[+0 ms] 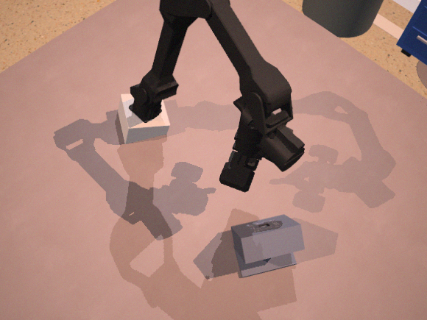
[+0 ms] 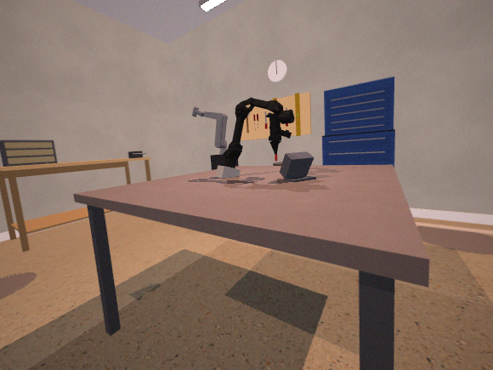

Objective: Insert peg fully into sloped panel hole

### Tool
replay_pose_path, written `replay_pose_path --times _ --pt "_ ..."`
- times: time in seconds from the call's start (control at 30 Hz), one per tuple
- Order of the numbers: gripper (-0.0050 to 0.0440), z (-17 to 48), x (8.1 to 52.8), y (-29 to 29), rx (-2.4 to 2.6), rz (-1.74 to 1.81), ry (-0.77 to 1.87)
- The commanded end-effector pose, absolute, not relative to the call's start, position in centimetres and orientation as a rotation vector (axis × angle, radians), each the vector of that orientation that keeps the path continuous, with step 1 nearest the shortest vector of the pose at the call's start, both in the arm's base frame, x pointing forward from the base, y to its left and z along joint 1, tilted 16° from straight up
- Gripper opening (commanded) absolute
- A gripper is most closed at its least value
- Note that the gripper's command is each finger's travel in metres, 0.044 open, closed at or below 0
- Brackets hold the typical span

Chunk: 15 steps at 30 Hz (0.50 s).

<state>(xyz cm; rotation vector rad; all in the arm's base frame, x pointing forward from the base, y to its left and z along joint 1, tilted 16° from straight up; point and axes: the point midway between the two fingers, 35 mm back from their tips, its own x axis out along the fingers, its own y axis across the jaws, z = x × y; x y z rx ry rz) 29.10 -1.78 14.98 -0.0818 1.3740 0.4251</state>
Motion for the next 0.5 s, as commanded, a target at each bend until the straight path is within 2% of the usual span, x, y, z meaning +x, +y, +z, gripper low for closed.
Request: replay_pose_path --times 0.0,0.47 --pt "0.0000 16.55 29.40 -1.25 -0.105 0.408 1.330" --pt "0.0000 16.08 29.56 -1.25 -0.210 0.389 1.294"
